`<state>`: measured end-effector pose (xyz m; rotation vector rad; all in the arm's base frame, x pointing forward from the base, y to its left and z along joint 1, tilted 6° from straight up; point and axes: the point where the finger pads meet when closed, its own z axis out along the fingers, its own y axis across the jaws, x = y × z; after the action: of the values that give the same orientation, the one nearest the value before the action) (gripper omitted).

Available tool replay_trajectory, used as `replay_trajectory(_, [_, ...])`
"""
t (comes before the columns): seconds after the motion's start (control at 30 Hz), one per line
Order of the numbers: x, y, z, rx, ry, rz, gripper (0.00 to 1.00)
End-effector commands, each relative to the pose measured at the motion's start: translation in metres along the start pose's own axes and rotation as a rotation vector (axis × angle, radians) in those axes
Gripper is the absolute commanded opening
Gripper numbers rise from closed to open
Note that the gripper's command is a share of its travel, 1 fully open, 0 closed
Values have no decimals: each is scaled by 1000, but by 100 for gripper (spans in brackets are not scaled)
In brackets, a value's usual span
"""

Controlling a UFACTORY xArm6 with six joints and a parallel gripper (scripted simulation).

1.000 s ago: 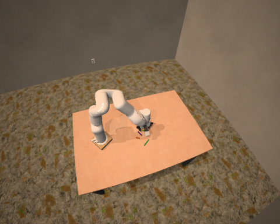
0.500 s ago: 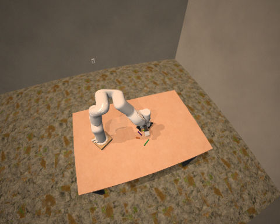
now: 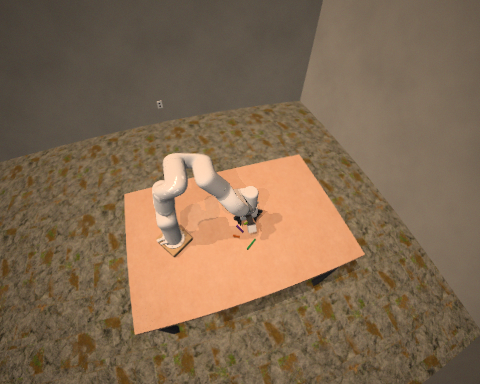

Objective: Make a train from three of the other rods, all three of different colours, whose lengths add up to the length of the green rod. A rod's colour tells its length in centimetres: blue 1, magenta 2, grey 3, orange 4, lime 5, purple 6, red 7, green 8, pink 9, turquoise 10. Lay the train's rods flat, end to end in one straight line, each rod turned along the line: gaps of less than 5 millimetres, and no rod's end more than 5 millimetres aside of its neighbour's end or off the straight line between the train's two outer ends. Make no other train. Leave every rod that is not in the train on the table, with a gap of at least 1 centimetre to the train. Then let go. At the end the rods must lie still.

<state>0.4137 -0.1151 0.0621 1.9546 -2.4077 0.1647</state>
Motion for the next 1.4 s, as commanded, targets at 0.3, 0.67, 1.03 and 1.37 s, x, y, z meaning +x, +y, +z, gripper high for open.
replay_trajectory(0.3, [0,-1,-1,4,0,0,100])
replay_trajectory(0.67, [0,-1,-1,4,0,0,100])
replay_trajectory(1.03, [27,-3,-1,3,1,-267,100])
replay_trajectory(1.37, [54,-3,-1,3,1,-530,100])
